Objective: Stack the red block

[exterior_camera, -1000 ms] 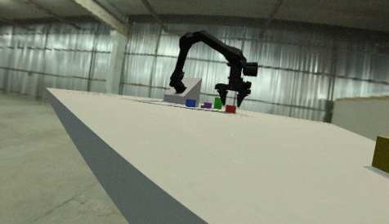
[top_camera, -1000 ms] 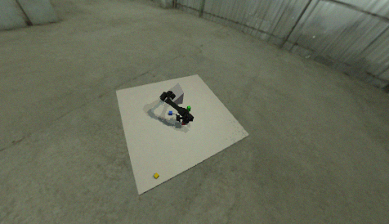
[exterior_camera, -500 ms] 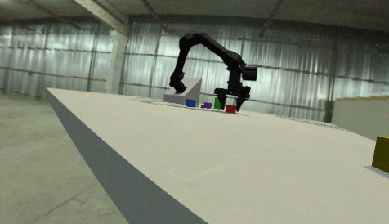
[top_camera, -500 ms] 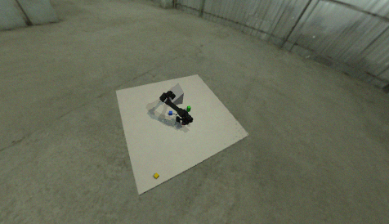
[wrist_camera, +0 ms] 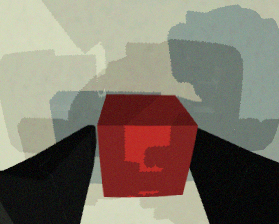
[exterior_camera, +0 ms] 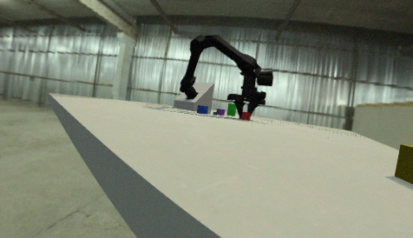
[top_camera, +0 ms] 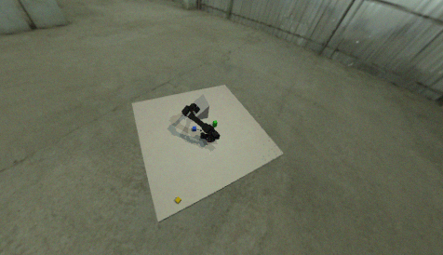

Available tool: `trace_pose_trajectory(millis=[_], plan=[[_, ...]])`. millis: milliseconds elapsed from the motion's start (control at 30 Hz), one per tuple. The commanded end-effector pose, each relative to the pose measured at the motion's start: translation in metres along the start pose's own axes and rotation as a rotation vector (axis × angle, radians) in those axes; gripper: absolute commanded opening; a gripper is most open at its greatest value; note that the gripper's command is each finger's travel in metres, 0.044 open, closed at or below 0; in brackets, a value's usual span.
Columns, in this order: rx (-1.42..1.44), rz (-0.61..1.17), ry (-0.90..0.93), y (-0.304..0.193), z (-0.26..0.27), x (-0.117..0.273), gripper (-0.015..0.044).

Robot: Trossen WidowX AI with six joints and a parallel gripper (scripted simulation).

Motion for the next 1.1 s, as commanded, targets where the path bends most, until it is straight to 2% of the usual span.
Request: trace_pose_trajectory(millis=[0, 200, 333, 1067], plan=[[0.003, -0.004, -0.003, 0.0, 0.0, 0.0, 0.0145], [0.003, -0.004, -0.003, 0.0, 0.0, 0.0, 0.0105], [0.003, -0.004, -0.002, 0.0, 0.0, 0.011, 0.0], [0.004, -0.001, 0.002, -0.001, 0.001, 0.115, 0.0]])
Point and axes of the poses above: the point midway between the two fingers, 35 mm back from their tips, its own x axis back along the fingers, its own z axis across the jaws, y = z × x, the point moved 5 cm from there along x, back along the fingers, and after that the axes turned 4 degrees about x, right-handed, at the moved point
